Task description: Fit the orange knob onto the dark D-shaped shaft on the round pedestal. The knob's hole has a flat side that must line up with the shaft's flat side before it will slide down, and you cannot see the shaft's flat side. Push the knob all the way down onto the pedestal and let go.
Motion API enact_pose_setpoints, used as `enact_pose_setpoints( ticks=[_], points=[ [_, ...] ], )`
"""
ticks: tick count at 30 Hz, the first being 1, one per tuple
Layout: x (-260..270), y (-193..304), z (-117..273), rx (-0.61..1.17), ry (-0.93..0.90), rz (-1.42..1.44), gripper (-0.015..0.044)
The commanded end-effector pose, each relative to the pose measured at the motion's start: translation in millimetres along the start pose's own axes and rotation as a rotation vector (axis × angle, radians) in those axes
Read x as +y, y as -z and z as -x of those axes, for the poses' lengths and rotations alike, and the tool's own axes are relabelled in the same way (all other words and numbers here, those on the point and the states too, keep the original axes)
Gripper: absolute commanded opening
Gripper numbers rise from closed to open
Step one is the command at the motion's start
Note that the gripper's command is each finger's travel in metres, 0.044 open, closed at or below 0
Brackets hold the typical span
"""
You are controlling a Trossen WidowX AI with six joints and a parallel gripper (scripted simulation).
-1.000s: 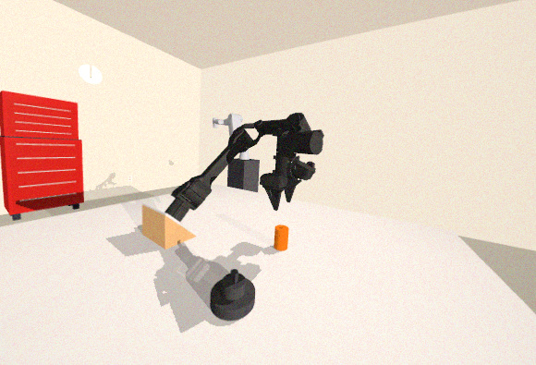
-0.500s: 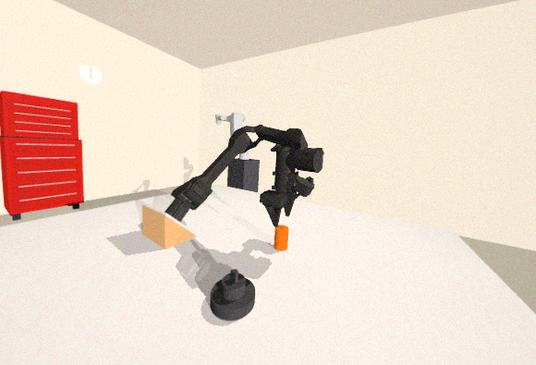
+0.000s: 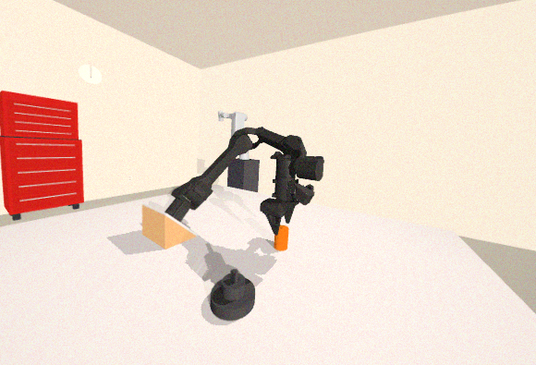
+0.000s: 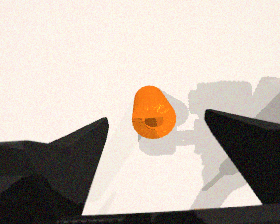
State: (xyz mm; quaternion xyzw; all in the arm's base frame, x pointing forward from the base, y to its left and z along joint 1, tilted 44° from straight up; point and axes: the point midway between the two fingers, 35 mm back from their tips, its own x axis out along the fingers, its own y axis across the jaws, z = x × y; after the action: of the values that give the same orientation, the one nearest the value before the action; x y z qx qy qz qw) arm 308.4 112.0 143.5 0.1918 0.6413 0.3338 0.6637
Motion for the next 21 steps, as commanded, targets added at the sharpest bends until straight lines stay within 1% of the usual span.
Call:
enact_pose_setpoints(
  ticks=[1, 21],
  points=[
    [1, 1, -8, 0.005, -0.005, -0.003, 0.044],
    [2, 1, -40, 0.004, -0.007, -0.003, 0.044]
  ],
)
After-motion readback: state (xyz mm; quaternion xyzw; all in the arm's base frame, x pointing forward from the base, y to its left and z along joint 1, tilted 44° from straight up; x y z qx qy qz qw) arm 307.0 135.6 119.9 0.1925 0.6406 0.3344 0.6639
